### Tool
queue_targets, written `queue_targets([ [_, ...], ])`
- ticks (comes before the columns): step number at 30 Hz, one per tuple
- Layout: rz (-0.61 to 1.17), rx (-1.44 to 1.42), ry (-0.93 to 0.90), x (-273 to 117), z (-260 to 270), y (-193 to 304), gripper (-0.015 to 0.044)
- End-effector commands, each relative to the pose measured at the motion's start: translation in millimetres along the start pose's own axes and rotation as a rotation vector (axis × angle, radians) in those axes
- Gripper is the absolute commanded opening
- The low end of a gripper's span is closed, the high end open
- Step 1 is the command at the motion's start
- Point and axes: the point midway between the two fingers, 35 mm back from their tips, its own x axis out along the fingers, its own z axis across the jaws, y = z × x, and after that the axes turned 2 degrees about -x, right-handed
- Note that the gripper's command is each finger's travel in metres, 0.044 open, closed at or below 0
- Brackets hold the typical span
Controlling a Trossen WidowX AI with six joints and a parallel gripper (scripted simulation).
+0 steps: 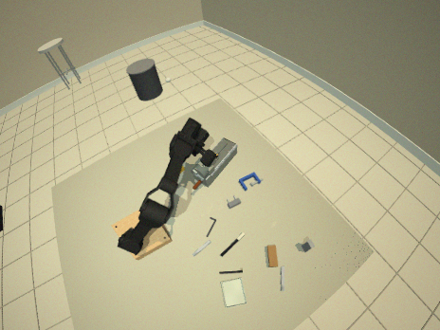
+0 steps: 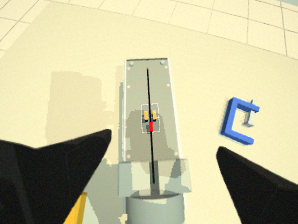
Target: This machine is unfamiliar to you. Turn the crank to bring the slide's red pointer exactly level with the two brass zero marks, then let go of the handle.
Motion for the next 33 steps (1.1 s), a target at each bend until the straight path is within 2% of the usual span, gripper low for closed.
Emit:
queue_targets([
  [1, -0.012, 0.013, 0.006, -15.3, -2.4, -11.8, 0.0440],
  [33, -0.139, -0.161, -0.120, -77.6, -42.4, 77.0, 0.0440],
])
